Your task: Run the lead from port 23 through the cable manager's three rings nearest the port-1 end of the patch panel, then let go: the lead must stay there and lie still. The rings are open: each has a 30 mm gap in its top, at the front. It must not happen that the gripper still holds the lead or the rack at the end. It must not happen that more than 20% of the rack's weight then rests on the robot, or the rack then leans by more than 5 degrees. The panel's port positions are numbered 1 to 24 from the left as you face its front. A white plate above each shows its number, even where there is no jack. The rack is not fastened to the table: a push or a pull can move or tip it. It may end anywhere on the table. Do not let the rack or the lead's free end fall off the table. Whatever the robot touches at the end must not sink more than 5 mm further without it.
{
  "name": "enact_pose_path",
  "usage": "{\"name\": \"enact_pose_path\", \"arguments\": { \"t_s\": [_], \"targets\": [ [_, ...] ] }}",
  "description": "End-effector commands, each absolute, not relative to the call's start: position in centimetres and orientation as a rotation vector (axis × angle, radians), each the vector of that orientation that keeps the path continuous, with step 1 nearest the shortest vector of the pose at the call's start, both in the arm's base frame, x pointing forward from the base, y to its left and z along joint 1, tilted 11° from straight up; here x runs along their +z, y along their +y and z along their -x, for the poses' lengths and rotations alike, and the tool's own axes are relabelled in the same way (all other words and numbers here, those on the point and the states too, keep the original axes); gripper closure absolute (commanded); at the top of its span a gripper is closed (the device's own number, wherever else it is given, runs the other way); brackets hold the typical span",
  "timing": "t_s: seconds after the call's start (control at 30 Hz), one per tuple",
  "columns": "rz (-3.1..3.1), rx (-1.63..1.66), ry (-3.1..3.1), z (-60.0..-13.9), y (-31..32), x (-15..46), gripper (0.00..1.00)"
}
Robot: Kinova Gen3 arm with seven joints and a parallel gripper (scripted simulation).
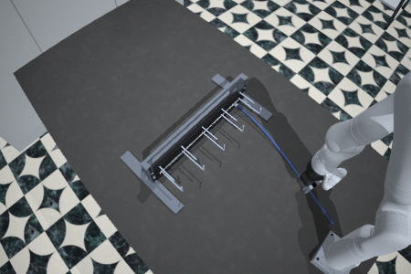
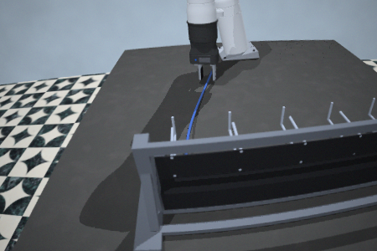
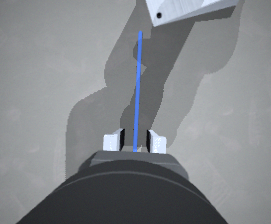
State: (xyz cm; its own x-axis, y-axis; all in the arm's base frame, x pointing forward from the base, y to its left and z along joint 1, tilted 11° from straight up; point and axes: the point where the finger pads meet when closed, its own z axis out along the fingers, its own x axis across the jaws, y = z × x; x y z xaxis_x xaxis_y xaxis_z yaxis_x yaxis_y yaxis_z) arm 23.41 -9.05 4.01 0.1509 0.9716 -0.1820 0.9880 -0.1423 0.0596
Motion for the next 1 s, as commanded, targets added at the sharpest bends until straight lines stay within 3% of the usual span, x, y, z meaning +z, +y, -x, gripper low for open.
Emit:
{"name": "enact_pose_path", "arguments": {
  "t_s": [0.0, 0.97],
  "targets": [
    [-2.253, -0.148, 1.940, -23.42, -9.06, 3.99, 0.33],
    [-2.253, -0.148, 1.940, -23.44, -9.20, 3.30, 0.33]
  ]
}}
